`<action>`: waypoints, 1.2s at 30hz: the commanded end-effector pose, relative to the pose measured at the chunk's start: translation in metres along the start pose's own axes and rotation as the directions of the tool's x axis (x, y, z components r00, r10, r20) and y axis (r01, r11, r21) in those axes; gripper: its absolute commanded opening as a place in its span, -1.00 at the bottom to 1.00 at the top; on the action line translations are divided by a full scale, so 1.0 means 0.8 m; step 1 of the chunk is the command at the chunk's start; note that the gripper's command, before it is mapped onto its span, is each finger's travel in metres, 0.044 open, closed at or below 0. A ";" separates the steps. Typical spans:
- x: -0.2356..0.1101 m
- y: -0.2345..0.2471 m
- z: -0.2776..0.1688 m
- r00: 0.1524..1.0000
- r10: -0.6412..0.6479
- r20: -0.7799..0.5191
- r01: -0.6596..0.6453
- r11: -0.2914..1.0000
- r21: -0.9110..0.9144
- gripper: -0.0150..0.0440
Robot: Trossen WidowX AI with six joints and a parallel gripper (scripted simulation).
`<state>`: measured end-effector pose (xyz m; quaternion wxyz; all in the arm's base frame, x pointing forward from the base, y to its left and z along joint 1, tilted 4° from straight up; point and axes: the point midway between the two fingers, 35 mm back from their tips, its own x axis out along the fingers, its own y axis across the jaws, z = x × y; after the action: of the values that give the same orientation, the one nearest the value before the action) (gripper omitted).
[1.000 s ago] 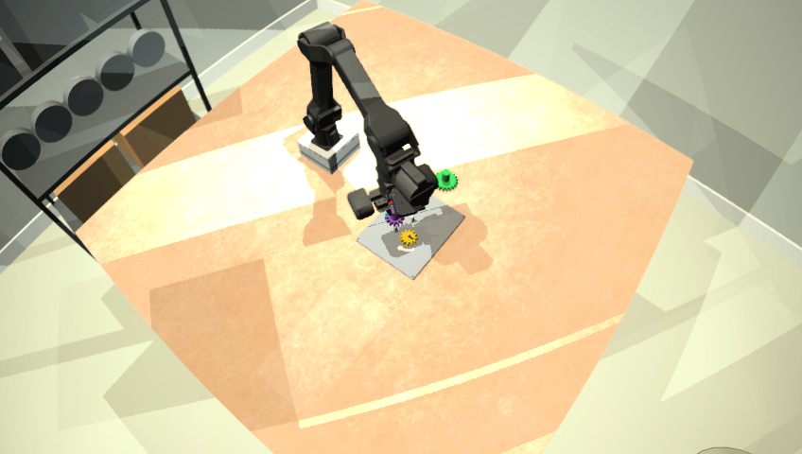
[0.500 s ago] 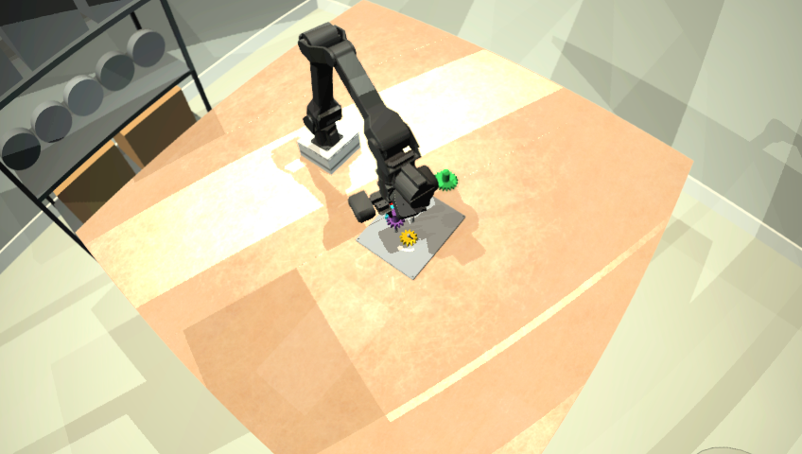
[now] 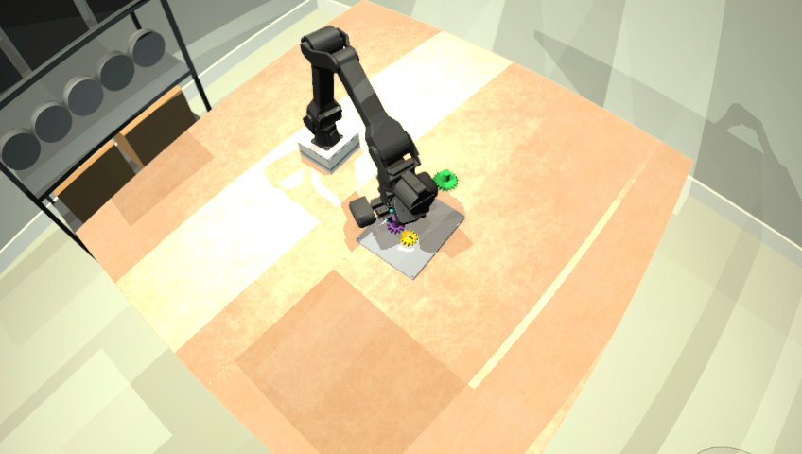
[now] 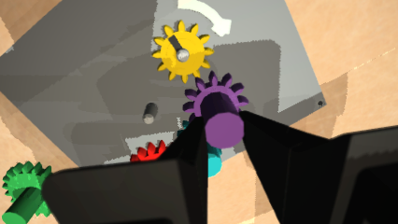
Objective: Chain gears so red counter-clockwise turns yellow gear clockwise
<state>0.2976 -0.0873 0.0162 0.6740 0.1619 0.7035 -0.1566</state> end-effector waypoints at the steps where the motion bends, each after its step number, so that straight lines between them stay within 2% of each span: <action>1: 0.007 -0.001 -0.001 1.000 -0.004 -0.002 0.004 0.997 0.072 -0.49; 12: 0.018 -0.001 -0.002 1.000 -0.004 -0.002 0.005 0.935 0.353 -0.49; 15: 0.018 -0.001 -0.002 1.000 -0.004 -0.002 0.005 0.931 0.364 -0.49; 22: 0.019 -0.001 -0.001 1.000 -0.004 -0.002 0.005 0.965 0.262 -0.49; 36: 0.021 -0.002 -0.002 1.000 -0.004 -0.002 0.004 0.995 -0.104 -0.49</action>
<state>0.2952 -0.0870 0.0002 0.6761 0.1474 0.7075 -0.1431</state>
